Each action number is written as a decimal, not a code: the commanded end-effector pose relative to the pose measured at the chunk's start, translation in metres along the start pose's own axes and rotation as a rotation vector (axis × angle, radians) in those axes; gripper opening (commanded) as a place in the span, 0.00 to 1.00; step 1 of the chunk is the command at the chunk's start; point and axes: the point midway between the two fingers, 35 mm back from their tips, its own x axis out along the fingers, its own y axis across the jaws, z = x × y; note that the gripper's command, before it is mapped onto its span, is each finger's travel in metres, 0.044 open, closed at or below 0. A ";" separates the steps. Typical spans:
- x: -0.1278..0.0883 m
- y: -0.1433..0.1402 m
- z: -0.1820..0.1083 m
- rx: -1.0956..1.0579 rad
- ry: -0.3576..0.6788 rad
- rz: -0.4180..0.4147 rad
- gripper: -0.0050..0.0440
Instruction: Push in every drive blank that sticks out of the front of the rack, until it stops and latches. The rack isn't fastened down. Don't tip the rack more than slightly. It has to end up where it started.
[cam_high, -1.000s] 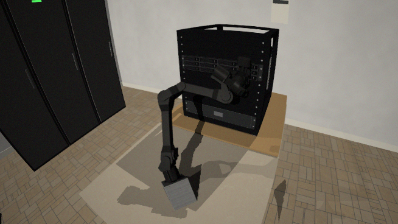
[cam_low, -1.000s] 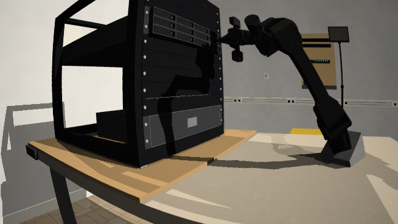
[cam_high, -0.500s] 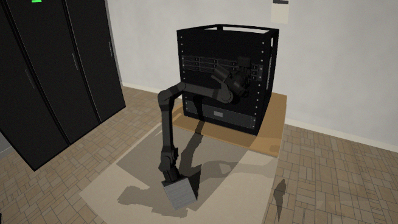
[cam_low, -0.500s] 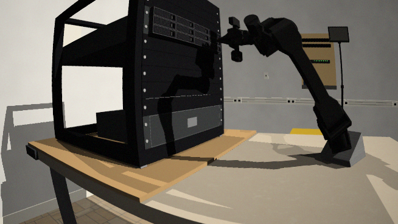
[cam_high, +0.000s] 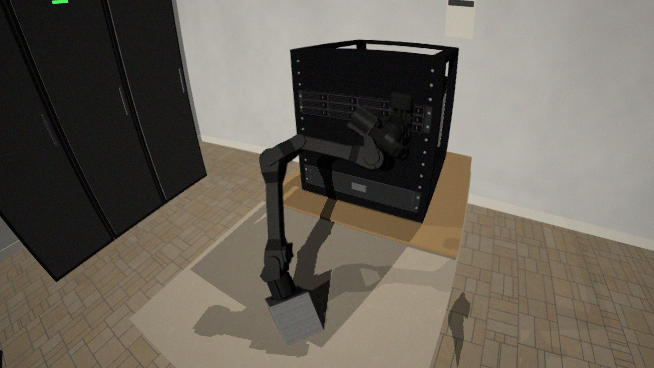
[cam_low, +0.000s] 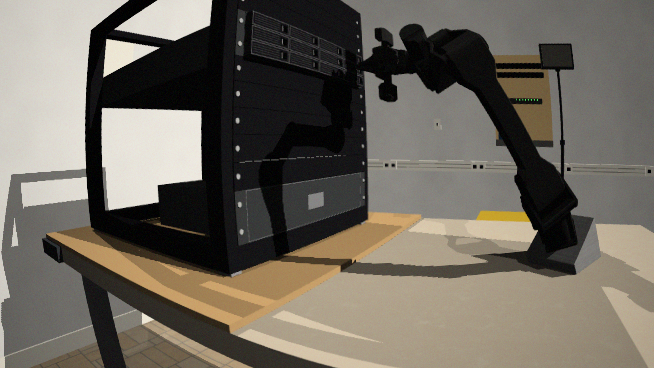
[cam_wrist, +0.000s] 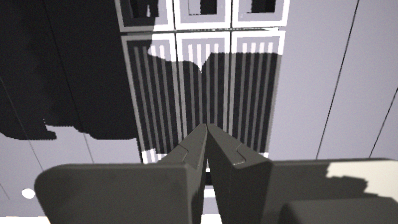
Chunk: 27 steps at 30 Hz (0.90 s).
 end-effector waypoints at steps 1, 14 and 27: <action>0.003 -0.007 0.006 -0.024 -0.011 -0.011 0.00; 0.006 -0.008 0.006 -0.024 -0.011 -0.011 0.00; 0.009 -0.008 0.006 -0.024 -0.011 -0.011 0.00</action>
